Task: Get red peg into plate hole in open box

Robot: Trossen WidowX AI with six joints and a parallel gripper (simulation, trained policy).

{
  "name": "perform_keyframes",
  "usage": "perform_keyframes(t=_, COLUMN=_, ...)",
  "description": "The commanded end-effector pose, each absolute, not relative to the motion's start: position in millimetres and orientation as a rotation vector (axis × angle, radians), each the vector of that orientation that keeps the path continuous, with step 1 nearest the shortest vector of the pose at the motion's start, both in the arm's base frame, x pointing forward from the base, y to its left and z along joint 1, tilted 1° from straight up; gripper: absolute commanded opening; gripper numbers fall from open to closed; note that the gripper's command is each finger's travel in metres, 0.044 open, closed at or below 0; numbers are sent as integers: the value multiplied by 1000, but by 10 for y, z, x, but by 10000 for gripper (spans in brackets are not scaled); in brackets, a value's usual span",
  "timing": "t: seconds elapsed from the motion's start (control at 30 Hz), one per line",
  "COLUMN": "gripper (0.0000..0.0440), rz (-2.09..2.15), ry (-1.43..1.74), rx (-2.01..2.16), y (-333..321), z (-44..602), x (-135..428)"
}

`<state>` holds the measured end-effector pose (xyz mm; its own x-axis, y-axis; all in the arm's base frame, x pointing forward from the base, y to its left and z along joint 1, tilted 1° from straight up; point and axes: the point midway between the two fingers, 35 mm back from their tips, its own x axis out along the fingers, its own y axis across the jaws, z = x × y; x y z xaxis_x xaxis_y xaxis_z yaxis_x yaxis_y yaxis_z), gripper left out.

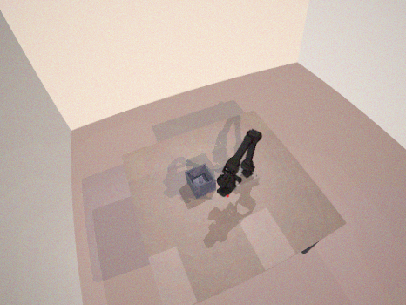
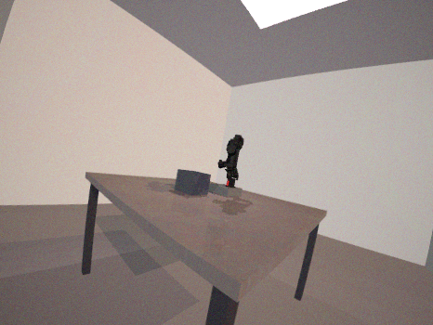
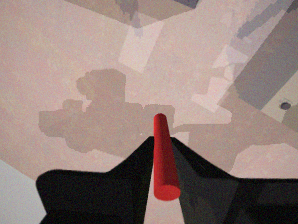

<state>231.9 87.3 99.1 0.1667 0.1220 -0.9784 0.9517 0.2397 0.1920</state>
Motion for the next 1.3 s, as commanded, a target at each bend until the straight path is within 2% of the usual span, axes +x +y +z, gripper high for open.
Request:
perform_keyframes(t=0.0, gripper=0, rz=-820, ry=1221, rx=1173, y=788, z=1157, x=2374)
perform_keyframes(t=0.5, gripper=0, rz=-844, ry=1104, rx=1164, y=275, z=1653, x=2525)
perform_keyframes(t=1.27, gripper=0, rz=-969, ry=1065, rx=1145, y=-446, z=1703, x=2668)
